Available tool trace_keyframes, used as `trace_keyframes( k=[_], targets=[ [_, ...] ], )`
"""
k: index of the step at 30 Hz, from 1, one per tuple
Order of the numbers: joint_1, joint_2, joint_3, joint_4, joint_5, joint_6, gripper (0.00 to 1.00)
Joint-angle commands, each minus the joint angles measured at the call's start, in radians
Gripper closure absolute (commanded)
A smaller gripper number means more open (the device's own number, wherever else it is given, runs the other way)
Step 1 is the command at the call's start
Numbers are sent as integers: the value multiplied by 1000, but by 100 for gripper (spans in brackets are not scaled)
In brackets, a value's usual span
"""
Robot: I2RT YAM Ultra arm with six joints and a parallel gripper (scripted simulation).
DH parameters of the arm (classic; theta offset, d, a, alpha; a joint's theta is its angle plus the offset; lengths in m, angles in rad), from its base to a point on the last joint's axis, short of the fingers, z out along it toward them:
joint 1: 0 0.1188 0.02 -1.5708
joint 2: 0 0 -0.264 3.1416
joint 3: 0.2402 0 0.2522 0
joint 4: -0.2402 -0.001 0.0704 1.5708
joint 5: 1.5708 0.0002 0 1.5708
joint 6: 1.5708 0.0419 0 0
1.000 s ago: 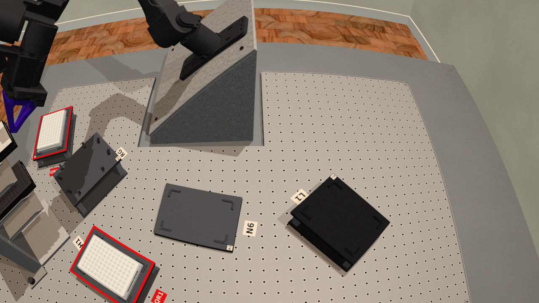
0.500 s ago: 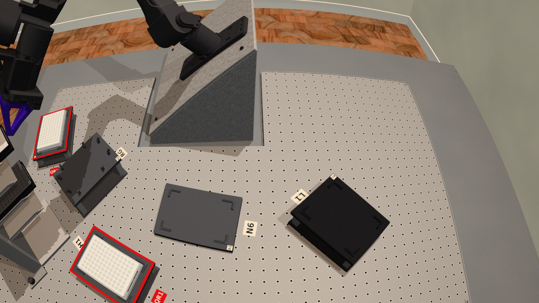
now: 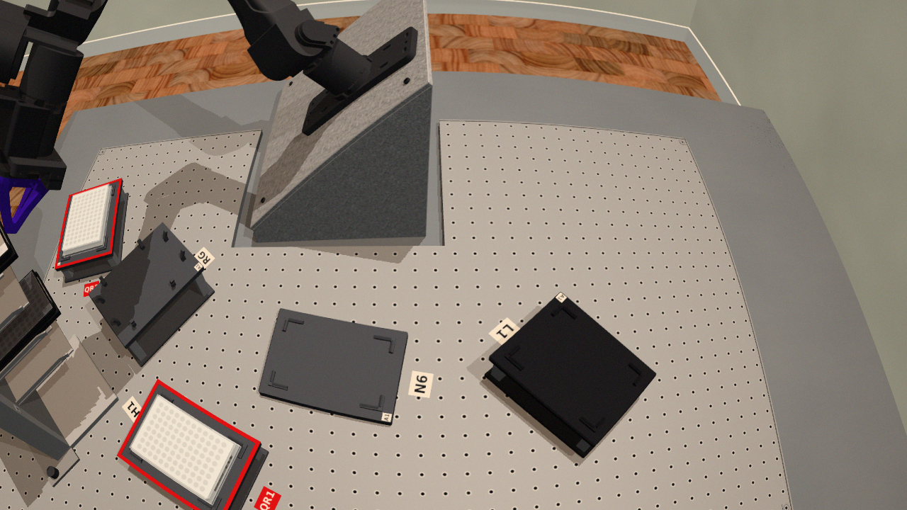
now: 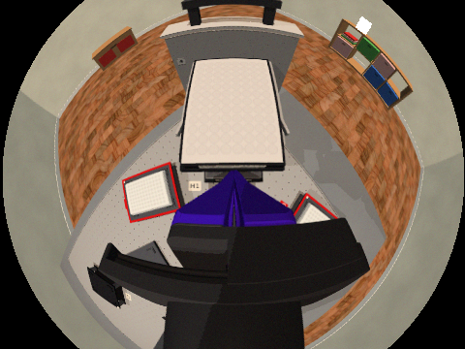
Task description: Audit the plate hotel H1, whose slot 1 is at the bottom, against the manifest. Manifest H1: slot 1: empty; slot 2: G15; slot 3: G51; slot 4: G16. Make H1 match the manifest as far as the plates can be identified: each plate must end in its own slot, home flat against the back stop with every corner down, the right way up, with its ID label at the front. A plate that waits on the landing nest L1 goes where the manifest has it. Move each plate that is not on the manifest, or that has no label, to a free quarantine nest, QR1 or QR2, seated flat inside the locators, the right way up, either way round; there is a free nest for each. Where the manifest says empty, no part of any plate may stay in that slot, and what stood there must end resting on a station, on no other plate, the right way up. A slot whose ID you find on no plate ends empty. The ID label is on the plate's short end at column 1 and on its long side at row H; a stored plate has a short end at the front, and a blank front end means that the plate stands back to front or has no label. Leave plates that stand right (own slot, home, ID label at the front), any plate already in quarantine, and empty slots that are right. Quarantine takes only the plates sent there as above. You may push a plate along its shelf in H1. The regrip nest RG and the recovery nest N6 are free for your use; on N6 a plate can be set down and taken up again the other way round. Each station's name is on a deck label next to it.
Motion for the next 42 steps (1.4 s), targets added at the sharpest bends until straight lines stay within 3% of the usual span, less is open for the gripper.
trace_keyframes(
  k=[1, 21, 42],
  targets=[
    [1, 2, 11, 4, -9, -2, 100],
    [-13, 43, 53, 6, -24, -7, 100],
    [-13, 43, 53, 6, -24, -7, 100]
  ],
)
